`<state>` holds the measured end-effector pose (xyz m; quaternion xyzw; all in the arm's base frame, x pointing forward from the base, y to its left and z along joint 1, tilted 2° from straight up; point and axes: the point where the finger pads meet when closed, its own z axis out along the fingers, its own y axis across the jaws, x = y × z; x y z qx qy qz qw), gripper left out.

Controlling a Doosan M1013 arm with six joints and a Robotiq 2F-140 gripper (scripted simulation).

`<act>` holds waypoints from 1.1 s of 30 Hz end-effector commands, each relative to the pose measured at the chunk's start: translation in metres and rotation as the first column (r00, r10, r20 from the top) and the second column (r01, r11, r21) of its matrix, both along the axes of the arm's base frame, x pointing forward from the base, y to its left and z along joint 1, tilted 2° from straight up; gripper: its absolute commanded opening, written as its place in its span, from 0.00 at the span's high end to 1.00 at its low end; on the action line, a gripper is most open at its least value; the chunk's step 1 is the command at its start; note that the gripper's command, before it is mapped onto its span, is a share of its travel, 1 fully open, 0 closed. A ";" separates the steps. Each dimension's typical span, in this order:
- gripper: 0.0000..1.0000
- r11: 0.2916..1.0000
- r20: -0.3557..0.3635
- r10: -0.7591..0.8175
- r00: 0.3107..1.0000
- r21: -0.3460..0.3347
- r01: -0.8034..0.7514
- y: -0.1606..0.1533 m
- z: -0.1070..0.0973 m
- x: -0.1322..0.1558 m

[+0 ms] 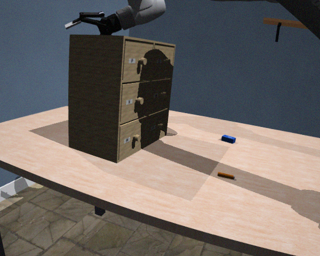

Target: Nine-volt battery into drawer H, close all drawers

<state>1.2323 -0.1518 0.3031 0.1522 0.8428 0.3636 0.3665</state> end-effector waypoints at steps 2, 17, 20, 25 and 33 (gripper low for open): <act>0.00 0.996 -0.024 0.055 0.998 -0.073 -0.056 0.030 0.048 -0.029; 0.00 0.955 -0.154 0.137 0.978 -0.243 -0.172 0.091 0.121 -0.137; 0.00 0.940 -0.209 0.147 0.967 -0.273 -0.202 0.103 0.120 -0.175; 0.00 0.924 -0.265 0.154 0.952 -0.302 -0.233 0.114 0.119 -0.216; 0.00 0.887 -0.374 0.153 0.915 -0.356 -0.294 0.130 0.114 -0.303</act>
